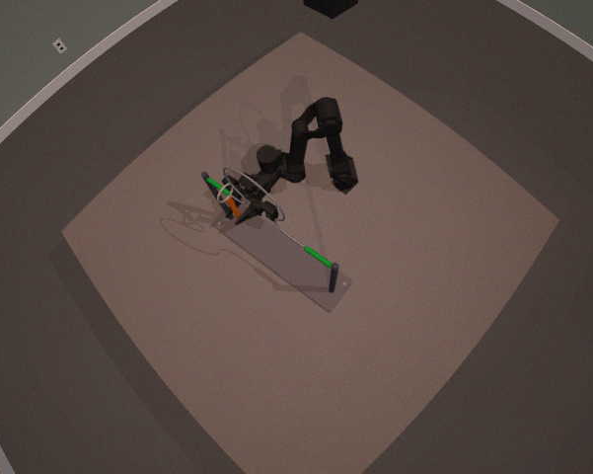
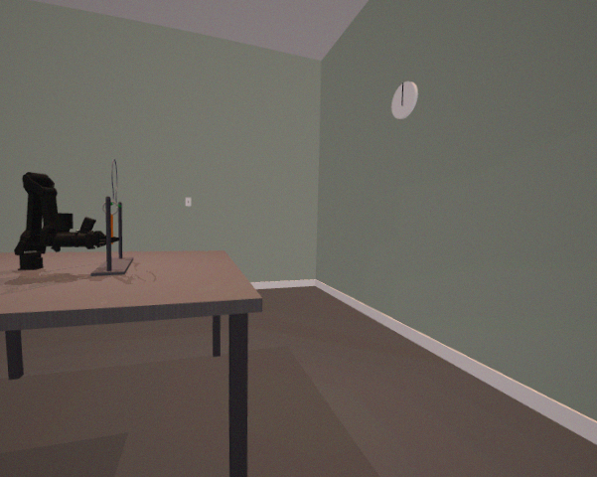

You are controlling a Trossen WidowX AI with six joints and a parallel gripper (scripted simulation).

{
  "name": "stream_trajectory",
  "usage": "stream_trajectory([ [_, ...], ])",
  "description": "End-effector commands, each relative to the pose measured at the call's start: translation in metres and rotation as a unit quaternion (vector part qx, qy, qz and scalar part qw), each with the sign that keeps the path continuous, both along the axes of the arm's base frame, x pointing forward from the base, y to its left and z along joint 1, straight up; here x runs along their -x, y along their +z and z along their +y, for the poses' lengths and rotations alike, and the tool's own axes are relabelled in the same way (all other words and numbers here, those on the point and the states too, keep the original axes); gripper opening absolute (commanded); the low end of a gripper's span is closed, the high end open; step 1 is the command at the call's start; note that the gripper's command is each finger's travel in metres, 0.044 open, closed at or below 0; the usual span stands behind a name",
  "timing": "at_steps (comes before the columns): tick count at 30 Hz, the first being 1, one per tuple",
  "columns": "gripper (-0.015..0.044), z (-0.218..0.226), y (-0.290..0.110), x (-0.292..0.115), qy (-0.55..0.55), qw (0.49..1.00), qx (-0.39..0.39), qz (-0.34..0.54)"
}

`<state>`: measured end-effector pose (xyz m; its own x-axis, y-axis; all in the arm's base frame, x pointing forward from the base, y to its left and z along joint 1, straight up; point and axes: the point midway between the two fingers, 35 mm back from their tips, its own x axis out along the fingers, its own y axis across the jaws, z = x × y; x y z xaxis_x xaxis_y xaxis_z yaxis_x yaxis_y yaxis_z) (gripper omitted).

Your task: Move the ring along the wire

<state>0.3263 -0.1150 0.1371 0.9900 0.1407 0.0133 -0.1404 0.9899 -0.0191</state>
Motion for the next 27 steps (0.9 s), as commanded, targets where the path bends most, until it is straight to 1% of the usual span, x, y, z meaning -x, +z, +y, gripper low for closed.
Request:
stream_trajectory([
  [1, 0.0134, 0.000, 0.000, 0.000, 0.000, 1.000, 0.000, 0.000],
  [5, 0.0029, 0.000, 0.000, 0.000, 0.000, 1.000, 0.000, 0.000],
  [7, 0.0015, 0.000, 0.000, 0.000, 0.000, 1.000, 0.000, 0.000],
  [13, -0.0142, 0.000, 0.000, 0.000, 0.000, 1.000, 0.000, 0.000],
  [14, -0.0150, 0.000, 0.000, 0.000, 0.000, 1.000, 0.000, 0.000],
  [21, -0.0150, 0.000, 0.002, 0.000, 0.000, 1.000, 0.000, 0.000],
  [27, -0.0150, -0.002, 0.012, 0.000, -0.001, 1.000, -0.001, 0.000],
])
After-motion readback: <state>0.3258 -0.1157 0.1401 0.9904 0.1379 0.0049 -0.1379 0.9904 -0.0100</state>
